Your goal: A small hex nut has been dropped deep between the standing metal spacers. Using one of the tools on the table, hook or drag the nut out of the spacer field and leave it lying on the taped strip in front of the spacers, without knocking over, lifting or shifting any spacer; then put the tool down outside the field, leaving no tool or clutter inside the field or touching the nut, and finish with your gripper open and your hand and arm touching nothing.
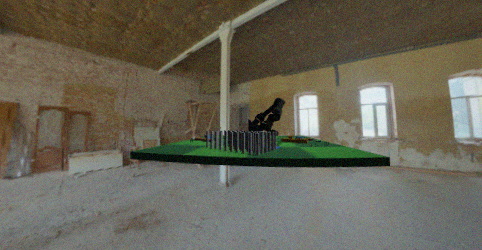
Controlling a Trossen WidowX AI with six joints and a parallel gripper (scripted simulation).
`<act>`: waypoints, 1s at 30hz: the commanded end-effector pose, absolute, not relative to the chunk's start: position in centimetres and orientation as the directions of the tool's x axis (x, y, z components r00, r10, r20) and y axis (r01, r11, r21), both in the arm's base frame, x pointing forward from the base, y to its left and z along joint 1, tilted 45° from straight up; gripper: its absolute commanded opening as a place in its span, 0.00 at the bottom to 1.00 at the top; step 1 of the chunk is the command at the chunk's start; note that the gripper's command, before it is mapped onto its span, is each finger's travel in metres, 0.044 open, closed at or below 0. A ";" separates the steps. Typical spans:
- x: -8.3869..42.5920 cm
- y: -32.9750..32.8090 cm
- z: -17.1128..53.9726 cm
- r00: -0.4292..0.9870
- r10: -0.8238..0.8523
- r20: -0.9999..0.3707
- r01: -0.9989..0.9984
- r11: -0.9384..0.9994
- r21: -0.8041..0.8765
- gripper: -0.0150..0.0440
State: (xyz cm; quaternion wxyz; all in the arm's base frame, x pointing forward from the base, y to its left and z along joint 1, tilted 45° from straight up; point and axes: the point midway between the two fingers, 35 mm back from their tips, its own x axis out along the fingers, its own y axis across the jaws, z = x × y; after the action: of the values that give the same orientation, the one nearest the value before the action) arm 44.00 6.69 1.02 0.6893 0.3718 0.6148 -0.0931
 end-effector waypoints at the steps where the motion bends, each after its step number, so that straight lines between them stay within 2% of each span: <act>1: 44.4 6.6 1.0 0.230 0.329 -0.916 0.581 0.709 0.400 0.25; 30: 44.2 7.9 -0.2 0.228 0.329 -0.916 0.585 0.706 0.399 0.25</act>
State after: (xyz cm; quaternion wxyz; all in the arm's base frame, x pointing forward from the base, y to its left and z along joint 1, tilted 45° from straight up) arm 44.43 7.96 -0.15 0.6897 0.3720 0.6148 -0.0889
